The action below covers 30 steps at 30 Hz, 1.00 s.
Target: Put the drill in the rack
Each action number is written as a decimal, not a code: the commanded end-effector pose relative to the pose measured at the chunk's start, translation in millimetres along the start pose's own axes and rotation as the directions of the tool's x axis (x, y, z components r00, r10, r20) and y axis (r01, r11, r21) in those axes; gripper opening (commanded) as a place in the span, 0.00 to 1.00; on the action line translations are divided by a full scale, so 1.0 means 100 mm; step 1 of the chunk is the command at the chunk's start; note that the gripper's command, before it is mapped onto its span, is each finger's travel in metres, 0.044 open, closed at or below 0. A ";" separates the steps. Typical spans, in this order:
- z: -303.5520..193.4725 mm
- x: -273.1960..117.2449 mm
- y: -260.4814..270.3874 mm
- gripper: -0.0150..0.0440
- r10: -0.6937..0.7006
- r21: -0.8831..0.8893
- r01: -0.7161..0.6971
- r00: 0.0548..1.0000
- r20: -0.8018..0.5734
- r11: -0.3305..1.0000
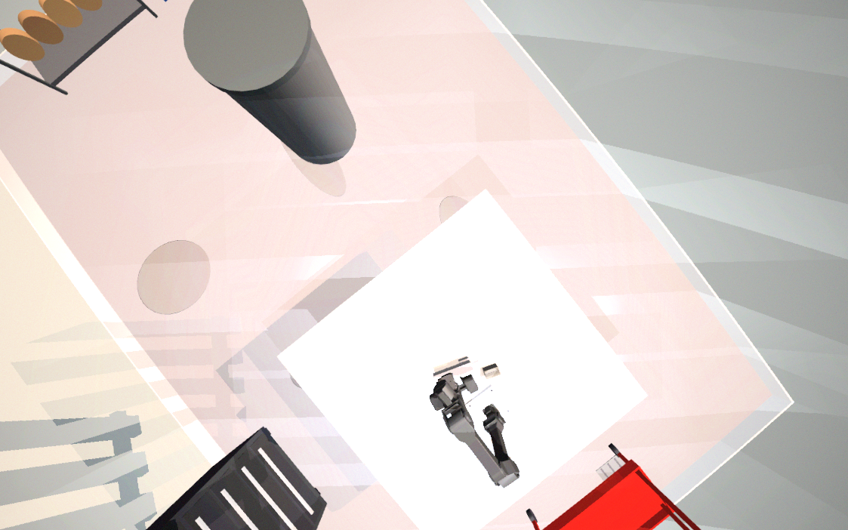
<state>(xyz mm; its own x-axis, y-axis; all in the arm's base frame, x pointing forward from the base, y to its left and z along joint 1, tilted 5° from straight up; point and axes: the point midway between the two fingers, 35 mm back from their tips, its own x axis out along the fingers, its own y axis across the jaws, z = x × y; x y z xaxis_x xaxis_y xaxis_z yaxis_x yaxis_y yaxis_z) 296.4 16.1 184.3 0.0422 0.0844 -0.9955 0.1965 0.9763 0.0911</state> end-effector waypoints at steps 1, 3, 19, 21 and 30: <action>0.02 0.18 -0.26 1.00 0.000 -0.200 -0.003 1.000 -0.015 0.980; 0.02 0.27 -0.41 1.00 0.001 -0.334 -0.007 1.000 -0.018 0.943; -0.27 0.91 -1.46 1.00 -0.015 -0.986 -0.016 1.000 -0.019 0.165; -0.28 0.93 -1.49 1.00 -0.017 -0.991 -0.013 1.000 -0.015 0.130; -0.28 0.93 -1.49 1.00 -0.017 -0.991 -0.013 1.000 -0.015 0.130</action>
<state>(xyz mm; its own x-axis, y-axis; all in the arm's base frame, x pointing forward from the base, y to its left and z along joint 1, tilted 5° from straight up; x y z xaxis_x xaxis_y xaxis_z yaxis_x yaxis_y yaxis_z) 251.1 -108.4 84.0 0.0205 0.0781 -0.9967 -0.9039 0.4276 0.0149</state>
